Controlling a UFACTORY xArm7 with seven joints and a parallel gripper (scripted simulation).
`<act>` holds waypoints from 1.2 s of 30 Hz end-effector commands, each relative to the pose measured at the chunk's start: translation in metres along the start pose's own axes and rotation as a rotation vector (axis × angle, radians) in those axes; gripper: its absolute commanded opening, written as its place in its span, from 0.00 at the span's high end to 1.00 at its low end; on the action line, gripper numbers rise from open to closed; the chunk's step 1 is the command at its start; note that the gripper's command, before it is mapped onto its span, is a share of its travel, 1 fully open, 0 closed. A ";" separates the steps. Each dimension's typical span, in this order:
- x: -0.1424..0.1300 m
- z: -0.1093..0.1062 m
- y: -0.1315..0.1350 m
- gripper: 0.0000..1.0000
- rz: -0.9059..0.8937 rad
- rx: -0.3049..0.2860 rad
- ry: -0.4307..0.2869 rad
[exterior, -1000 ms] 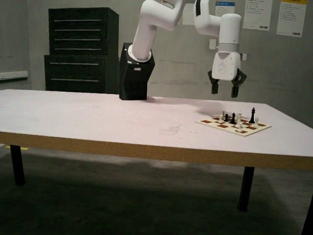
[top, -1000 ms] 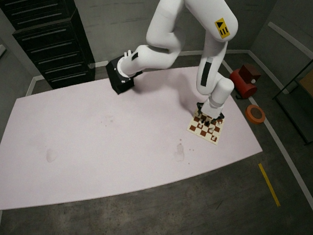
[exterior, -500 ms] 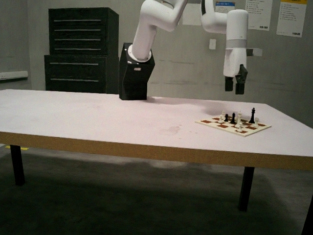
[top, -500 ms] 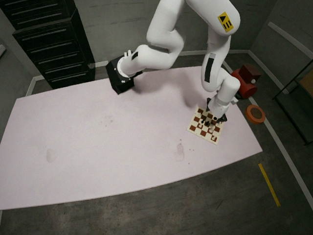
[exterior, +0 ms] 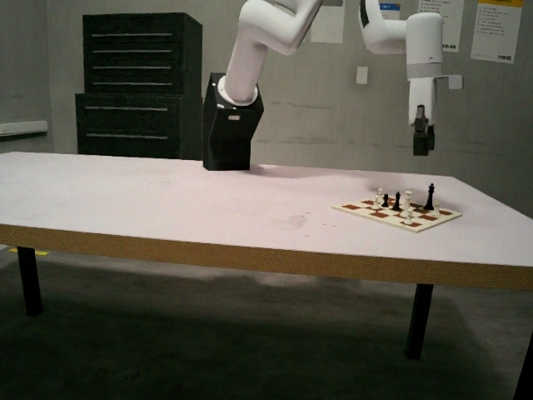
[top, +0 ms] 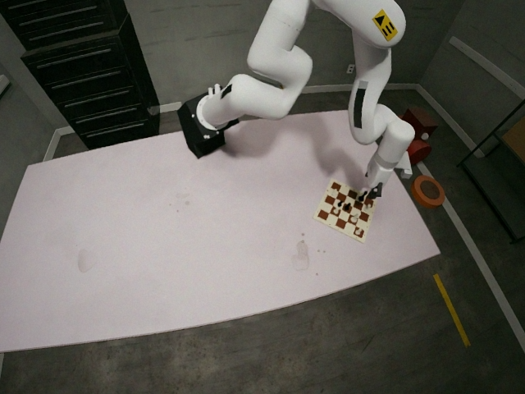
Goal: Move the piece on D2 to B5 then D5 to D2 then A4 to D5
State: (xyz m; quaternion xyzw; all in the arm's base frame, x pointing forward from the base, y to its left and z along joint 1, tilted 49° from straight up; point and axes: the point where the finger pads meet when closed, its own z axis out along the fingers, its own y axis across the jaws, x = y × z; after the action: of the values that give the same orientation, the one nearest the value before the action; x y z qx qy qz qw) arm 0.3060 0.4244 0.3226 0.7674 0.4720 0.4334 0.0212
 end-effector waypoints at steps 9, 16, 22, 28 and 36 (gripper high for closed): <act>0.020 0.007 -0.030 0.00 0.617 -0.037 -0.021; 0.021 0.008 -0.034 0.00 0.912 -0.068 -0.042; 0.021 0.008 -0.034 0.57 1.035 -0.099 -0.064; 0.021 0.008 -0.034 0.57 1.035 -0.099 -0.064; 0.021 0.008 -0.034 0.57 1.035 -0.099 -0.064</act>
State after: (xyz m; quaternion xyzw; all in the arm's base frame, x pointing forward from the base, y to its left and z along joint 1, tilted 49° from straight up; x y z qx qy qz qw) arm 0.2918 0.4609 0.3143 0.9117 0.0089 0.3846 -0.1442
